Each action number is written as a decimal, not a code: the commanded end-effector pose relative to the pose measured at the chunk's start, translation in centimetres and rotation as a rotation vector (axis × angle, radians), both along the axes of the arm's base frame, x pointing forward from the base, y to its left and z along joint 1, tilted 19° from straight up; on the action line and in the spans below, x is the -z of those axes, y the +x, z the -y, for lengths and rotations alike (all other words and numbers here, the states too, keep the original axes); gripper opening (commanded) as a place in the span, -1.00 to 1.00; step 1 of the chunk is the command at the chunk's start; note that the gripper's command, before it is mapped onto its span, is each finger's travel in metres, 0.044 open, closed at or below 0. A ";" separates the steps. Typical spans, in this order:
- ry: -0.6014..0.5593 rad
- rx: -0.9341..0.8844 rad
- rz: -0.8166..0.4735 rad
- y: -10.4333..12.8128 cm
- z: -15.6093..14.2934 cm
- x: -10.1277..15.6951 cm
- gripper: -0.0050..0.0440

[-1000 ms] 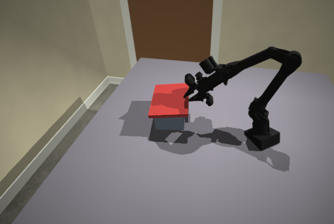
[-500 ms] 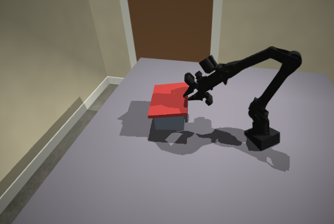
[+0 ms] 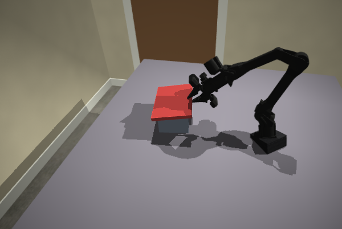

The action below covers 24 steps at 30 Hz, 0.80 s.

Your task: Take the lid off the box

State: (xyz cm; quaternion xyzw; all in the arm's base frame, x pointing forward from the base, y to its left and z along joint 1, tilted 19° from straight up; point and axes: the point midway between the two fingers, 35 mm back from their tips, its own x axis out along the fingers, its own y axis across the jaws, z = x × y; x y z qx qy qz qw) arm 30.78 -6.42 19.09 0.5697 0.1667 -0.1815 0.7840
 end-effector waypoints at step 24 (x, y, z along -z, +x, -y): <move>0.006 0.009 -0.019 0.0 -0.3 -0.9 -1.00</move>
